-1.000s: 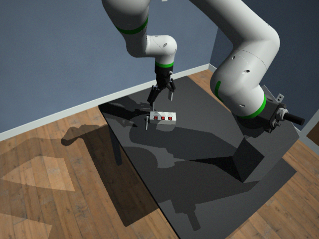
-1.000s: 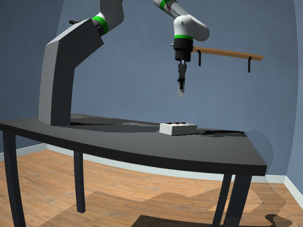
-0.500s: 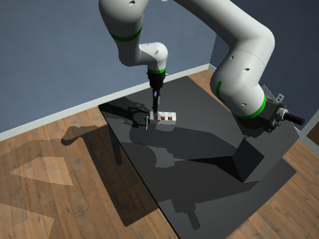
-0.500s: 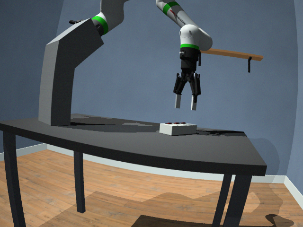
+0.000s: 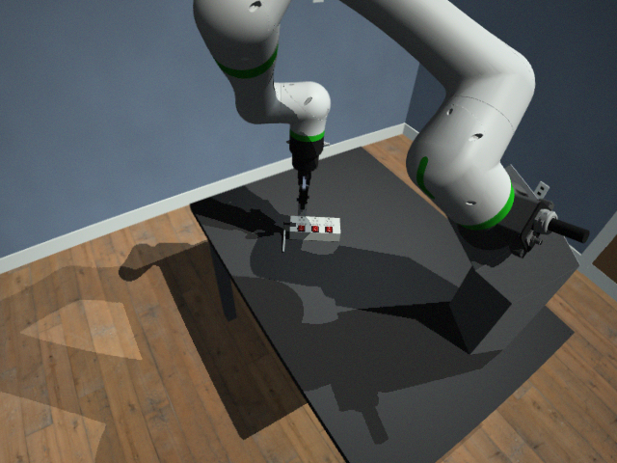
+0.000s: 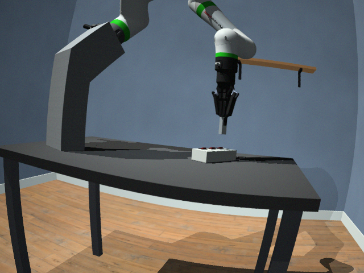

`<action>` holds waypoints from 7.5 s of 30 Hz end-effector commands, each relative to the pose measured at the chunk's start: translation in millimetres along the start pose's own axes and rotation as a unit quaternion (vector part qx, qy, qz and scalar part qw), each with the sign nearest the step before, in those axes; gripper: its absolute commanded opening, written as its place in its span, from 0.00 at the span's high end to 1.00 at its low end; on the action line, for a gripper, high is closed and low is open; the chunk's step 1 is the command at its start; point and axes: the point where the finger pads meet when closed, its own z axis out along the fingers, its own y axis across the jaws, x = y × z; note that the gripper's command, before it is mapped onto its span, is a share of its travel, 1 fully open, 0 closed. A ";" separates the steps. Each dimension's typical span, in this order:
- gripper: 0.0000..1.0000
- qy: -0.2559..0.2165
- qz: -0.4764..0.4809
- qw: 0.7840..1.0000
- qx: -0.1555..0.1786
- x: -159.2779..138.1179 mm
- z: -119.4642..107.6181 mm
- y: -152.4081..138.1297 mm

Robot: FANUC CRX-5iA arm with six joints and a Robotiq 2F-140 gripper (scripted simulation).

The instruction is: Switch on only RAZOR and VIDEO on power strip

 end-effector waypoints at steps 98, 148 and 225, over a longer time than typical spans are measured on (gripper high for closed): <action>1.00 0.000 0.000 1.000 0.000 -0.8 44.2 0.5; 1.00 0.000 0.000 1.000 0.000 -0.8 52.3 0.5; 1.00 0.001 0.000 1.000 0.000 -91.3 -0.2 -0.4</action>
